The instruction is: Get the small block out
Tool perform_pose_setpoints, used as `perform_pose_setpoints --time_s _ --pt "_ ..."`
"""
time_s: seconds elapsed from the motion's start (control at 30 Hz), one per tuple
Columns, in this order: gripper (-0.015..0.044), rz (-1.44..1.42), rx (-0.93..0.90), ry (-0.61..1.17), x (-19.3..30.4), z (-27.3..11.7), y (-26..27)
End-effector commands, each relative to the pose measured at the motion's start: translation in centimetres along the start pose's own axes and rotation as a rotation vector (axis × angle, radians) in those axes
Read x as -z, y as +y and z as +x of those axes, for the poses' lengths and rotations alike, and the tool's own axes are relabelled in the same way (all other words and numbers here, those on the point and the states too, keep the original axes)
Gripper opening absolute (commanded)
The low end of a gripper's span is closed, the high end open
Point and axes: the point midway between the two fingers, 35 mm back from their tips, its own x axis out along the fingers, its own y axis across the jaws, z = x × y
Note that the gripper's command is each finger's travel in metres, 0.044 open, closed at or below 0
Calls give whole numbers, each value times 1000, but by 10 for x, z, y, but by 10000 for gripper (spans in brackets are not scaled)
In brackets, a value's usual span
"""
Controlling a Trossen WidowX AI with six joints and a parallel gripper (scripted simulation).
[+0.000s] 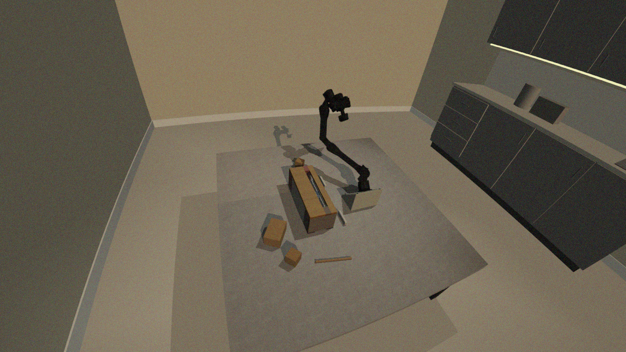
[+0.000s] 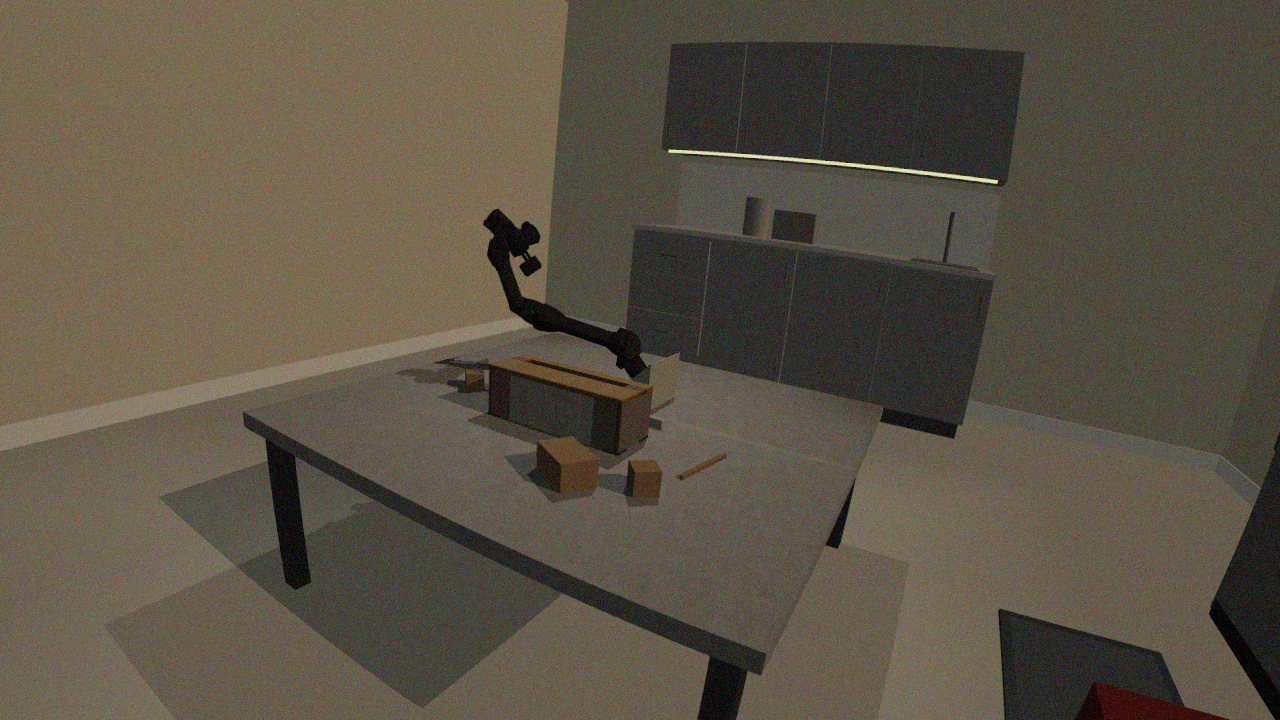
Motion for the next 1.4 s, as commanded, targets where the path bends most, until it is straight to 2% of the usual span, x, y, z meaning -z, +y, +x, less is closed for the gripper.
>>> perform_pose_setpoints --time_s 0.0,0.2,0.37,0.57,0.77,0.93,1.07,1.37 --pt "400 5 1 -10 -3 1 0" --pt "400 158 21 -321 -90 14 -11" --pt "400 307 29 -619 -172 -1 -30" --pt "400 496 27 -979 -259 -52 -62" --pt "400 685 23 -1330 -315 -130 -105" --pt "400 852 20 -1610 -333 -204 -146" --pt "400 995 -5 -1825 -329 -264 -177" --pt "400 1371 -99 -2264 -265 -381 -249"
